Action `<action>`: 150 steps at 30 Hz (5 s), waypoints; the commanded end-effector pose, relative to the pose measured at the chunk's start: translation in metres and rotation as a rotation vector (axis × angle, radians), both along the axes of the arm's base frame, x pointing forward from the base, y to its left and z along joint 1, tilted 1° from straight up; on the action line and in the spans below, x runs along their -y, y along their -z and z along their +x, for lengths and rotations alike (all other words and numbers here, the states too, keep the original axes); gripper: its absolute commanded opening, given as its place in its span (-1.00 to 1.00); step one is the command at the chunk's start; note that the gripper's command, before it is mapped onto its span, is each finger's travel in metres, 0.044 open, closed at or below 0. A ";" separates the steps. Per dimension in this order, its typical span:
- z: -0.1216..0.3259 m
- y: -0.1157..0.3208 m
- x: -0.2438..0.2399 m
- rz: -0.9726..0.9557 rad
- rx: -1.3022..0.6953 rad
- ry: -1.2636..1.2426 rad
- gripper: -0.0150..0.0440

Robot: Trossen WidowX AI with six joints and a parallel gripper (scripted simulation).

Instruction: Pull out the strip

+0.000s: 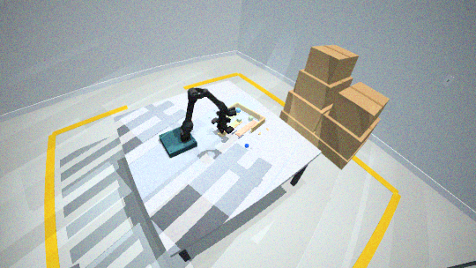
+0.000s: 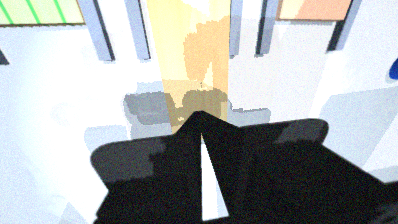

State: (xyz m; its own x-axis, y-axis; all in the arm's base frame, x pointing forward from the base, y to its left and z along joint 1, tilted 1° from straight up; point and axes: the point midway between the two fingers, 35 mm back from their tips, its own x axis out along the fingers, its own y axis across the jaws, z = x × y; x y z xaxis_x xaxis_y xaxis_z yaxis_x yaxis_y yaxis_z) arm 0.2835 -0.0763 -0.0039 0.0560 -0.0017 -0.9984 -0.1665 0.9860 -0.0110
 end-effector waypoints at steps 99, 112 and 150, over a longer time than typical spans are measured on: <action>-0.079 -0.037 0.014 0.002 -0.039 -0.003 -0.49; -0.045 -0.041 0.009 0.007 -0.037 0.117 0.22; 0.102 -0.067 -0.016 0.011 -0.024 0.117 1.00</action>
